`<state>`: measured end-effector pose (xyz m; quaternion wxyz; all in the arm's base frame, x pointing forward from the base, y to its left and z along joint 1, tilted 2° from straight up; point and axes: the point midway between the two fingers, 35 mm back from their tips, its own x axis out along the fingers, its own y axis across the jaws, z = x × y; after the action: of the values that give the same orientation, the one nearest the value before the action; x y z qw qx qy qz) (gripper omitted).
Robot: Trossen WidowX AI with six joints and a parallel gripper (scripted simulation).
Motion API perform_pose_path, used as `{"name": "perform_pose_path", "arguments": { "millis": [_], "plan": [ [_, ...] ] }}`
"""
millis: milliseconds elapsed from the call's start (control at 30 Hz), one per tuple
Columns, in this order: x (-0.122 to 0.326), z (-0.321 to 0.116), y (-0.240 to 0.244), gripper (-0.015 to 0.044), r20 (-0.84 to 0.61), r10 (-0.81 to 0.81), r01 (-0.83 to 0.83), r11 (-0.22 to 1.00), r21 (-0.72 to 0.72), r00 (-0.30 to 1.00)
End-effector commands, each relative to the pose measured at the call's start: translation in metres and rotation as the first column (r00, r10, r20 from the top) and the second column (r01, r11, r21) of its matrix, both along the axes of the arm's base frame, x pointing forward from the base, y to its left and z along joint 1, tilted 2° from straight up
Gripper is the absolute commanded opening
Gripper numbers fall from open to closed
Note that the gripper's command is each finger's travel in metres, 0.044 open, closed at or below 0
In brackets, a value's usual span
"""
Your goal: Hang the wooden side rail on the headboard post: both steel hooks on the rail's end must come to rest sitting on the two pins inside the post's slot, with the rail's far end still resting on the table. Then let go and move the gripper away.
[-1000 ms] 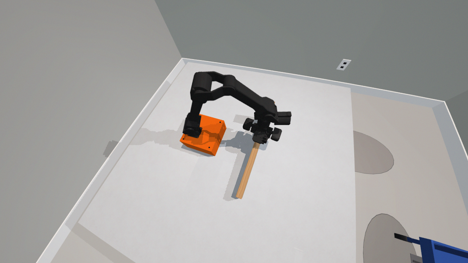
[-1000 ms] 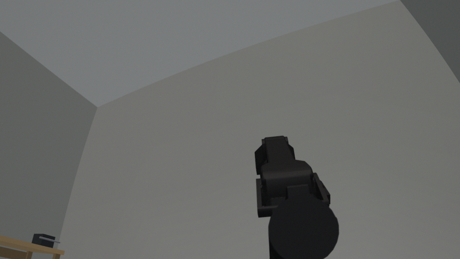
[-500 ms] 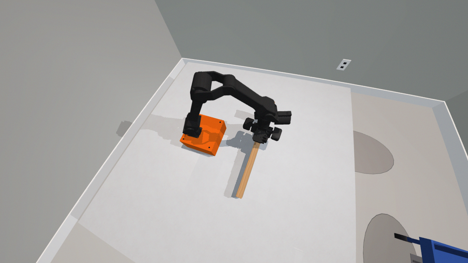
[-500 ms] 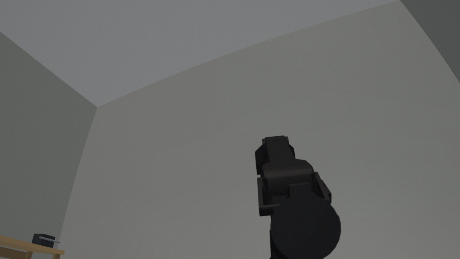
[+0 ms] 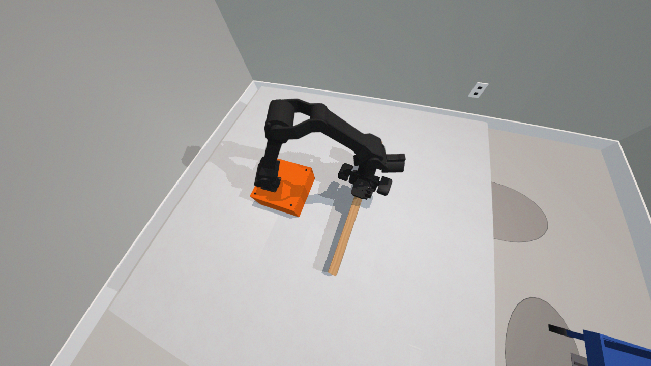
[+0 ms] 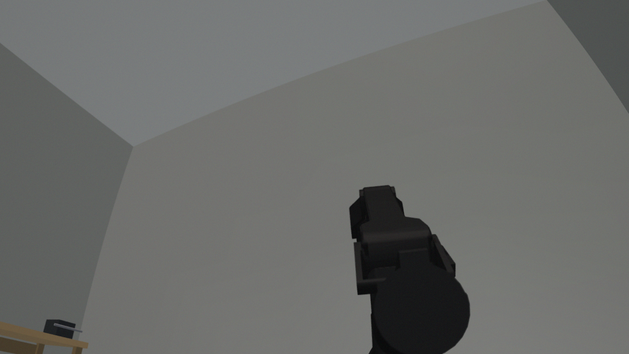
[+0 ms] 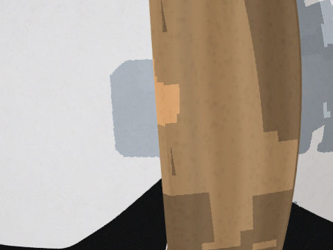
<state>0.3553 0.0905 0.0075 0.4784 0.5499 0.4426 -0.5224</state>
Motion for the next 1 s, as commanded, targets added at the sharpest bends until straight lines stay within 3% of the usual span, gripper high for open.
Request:
{"name": "perform_pose_path", "arguments": {
  "millis": [0, 967],
  "plan": [
    [0.0014, 0.0021, 0.0015, 0.0, 0.01, -0.007, 0.007, 1.0, 0.004, 1.0],
    [0.0014, -0.0025, 0.0018, 0.0, 0.01, -0.007, 0.007, 1.0, 0.004, 1.0]
  ]
}}
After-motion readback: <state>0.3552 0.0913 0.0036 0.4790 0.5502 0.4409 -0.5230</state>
